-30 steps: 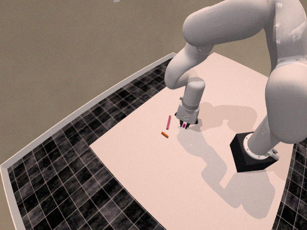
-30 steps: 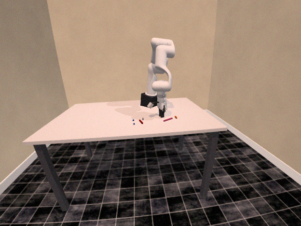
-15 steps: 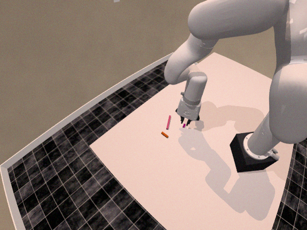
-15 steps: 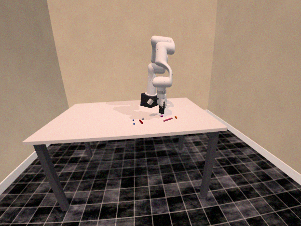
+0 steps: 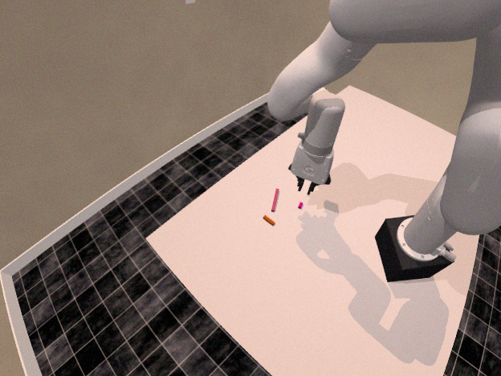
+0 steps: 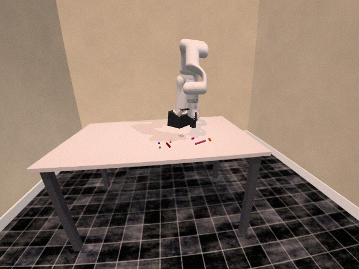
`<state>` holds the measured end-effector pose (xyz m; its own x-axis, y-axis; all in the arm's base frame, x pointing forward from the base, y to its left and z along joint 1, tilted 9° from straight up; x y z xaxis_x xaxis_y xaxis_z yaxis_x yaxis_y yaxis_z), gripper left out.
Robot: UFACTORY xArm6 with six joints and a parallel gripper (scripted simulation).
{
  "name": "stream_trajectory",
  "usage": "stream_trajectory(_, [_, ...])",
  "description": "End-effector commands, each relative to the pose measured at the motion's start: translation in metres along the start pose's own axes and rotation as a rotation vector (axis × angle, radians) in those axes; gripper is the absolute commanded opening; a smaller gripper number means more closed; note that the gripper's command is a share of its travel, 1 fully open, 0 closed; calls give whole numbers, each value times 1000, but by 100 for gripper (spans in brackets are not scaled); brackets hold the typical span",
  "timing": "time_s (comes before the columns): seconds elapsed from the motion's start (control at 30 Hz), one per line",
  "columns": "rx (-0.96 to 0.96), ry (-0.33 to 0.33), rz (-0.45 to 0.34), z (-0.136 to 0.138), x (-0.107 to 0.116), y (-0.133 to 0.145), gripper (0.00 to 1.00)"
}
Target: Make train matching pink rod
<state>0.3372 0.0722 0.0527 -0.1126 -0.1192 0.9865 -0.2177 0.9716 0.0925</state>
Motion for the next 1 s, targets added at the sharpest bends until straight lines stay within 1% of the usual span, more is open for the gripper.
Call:
stream_trajectory(0.0, [0, -1, 0, -1, 2, 0, 24])
stream_trajectory(0.03, [0, -1, 0, -1, 3, 0, 24])
stream_trajectory(0.07, [0, -1, 0, -1, 3, 0, 100])
stream_trajectory(0.77, [-5, -1, 0, -1, 2, 0, 100])
stream_trajectory(0.87, [-61, -1, 0, -2, 2, -5, 100])
stream_trajectory(0.97, [-212, 0, 1, -4, 0, -17, 100])
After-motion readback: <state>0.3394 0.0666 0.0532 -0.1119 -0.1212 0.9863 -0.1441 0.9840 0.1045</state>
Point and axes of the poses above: the point where the finger pads meet when closed, its own x axis back along the fingers, its own z axis across the jaws, y = z × x, the point moved 2 cm from there along x, back along the fingers, and after that the axes turned 7 degrees about -x, right-handed, at the moved point
